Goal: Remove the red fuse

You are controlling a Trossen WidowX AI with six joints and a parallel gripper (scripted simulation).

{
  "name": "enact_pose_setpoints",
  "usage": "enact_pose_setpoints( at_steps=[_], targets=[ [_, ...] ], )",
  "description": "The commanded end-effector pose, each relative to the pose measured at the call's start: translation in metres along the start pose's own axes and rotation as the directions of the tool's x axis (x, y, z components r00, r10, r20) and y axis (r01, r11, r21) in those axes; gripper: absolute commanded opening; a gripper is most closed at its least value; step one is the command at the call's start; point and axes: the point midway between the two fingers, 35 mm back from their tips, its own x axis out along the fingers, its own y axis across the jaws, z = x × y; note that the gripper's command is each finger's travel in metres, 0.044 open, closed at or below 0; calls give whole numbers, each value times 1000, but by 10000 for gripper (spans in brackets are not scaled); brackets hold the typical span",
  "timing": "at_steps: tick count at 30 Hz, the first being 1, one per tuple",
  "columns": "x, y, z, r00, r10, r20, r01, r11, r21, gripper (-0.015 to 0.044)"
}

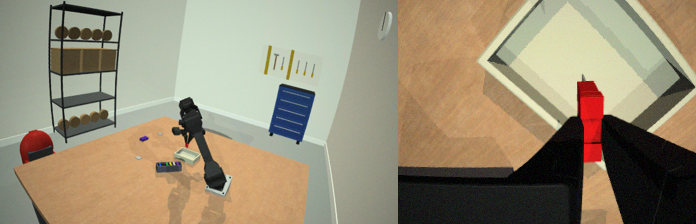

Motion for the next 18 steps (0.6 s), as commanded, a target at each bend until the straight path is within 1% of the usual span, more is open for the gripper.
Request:
enact_pose_setpoints(
  at_steps=[1,5,18],
  targets=[
    [3,-14,5,1000,-4,-5,3,1000,-8,0],
    [4,-14,5,1000,-4,-5,3,1000,-8,0],
    [25,-14,6,1000,-3,-5,3,1000,-9,0]
  ],
)
